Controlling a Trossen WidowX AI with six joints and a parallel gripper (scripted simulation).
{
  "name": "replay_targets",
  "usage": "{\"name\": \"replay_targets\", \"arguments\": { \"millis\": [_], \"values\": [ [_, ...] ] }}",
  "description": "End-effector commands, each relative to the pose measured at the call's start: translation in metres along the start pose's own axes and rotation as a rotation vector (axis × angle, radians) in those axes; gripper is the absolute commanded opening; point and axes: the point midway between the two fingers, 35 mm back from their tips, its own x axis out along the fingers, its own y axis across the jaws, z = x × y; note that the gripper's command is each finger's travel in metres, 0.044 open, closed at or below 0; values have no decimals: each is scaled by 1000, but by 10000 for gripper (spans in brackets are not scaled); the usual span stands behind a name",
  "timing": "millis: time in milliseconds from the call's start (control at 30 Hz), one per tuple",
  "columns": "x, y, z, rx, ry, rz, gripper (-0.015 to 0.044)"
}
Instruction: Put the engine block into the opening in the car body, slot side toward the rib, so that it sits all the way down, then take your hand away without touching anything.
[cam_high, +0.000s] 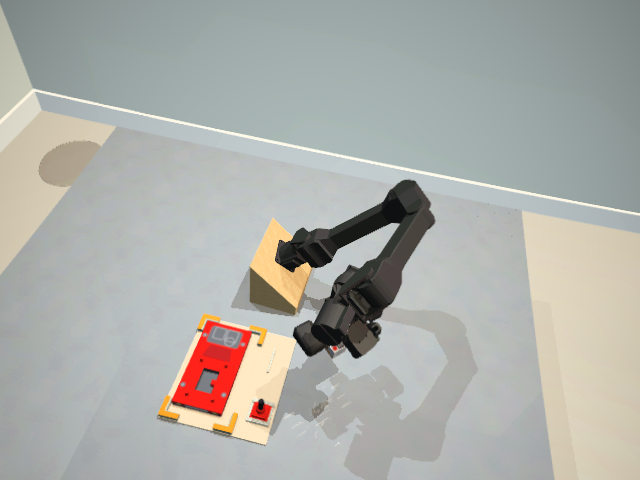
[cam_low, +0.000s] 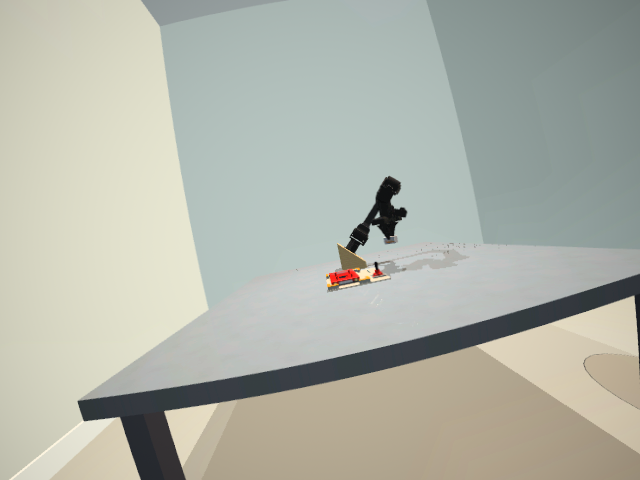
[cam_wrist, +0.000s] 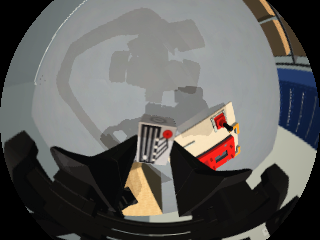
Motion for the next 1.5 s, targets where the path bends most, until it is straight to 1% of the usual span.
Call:
{"name": "replay_targets", "arguments": {
  "millis": [0,200,1467],
  "values": [
    [-14,3,0,-3,-9,4,0],
    [-18,0,0,11,-10,5,0],
    [4,-112,-21,348,-8,-7,0]
  ]
}}
